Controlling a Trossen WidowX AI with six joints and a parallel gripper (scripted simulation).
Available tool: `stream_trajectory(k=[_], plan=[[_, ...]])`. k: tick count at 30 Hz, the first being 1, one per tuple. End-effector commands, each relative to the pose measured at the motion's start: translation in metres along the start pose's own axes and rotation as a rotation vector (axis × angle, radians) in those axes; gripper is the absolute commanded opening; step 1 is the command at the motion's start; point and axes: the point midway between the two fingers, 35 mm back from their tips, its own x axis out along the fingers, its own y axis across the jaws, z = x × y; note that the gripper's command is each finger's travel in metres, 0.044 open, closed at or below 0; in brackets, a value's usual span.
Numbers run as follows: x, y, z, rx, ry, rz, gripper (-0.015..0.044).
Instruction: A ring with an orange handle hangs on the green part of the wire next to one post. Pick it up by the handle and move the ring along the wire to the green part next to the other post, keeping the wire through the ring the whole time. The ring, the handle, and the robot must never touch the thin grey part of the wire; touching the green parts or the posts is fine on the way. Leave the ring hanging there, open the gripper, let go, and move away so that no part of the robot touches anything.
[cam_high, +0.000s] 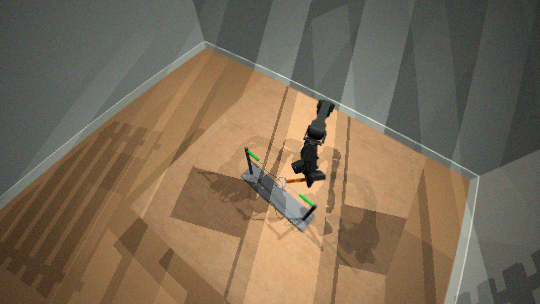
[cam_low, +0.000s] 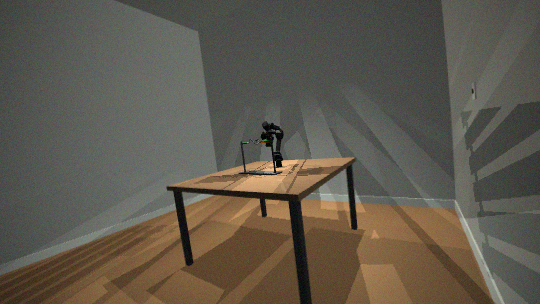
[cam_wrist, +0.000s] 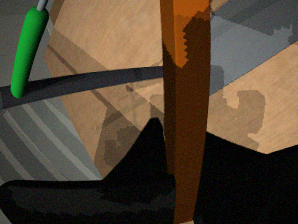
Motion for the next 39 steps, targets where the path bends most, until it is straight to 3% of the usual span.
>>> stream_trajectory(k=[1, 13, 39], plan=[[-0.001, 0.009, -0.001, 0.032, 0.003, 0.042, -0.015], [-0.002, 0.005, 0.001, -0.08, -0.007, 0.0, -0.015], [-0.011, -0.06, 0.035, -0.815, -0.089, -0.405, -0.015]])
